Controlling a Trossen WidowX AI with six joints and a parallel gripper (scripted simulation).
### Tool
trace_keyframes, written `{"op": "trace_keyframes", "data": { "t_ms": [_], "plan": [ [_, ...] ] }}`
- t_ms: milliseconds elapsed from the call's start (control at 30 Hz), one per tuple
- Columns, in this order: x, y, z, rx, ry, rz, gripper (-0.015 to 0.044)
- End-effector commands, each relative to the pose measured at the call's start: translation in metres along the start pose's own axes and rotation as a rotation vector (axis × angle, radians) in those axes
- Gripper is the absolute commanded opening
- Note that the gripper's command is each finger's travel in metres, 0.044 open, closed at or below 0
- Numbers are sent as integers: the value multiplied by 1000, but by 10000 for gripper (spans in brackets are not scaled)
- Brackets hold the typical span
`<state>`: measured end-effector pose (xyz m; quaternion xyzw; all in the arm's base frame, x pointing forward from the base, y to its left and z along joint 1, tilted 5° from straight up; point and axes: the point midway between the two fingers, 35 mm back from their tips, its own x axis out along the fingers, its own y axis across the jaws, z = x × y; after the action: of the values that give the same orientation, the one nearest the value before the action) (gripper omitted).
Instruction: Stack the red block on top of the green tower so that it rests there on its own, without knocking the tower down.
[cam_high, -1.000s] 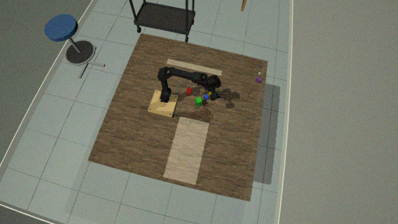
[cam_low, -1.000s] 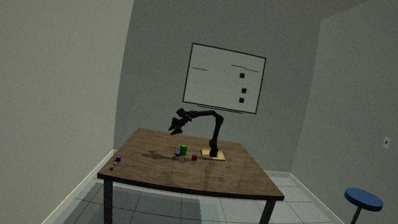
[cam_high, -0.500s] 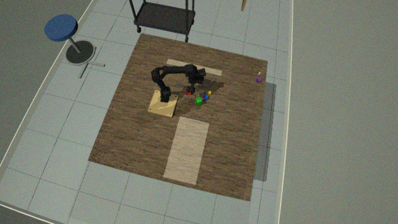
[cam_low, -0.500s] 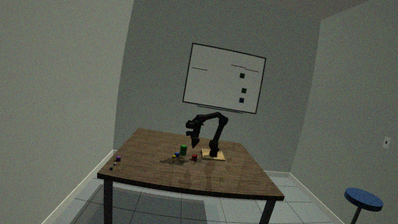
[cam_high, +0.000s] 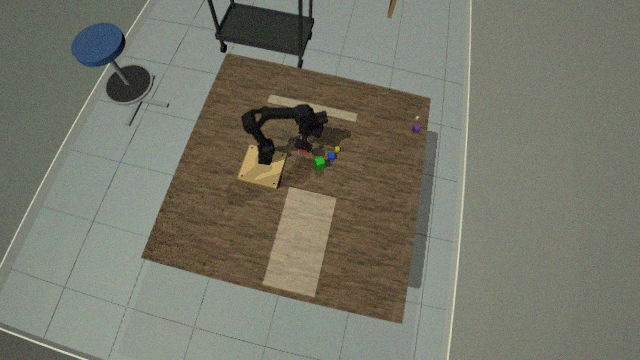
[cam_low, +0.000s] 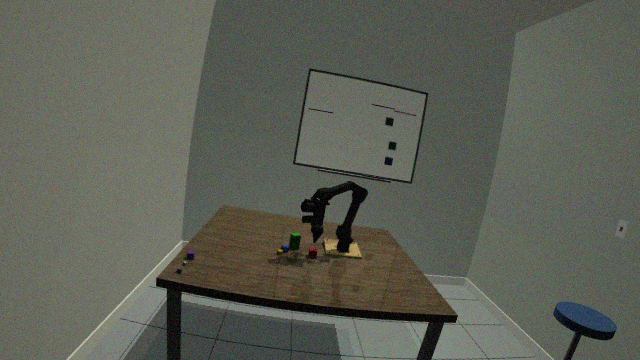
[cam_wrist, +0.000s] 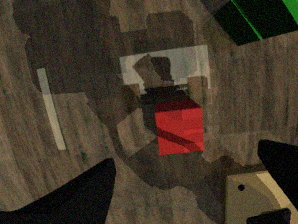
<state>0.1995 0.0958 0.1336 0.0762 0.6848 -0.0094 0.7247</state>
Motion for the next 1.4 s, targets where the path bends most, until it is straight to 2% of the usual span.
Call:
{"op": "trace_keyframes", "data": {
  "t_ms": [0, 133, 1367],
  "plan": [
    [23, -3, -3, 6, 10, -10, 440],
    [39, -4, -5, 6, 10, -10, 440],
    [90, -4, -6, 6, 11, -10, 440]
  ]
}}
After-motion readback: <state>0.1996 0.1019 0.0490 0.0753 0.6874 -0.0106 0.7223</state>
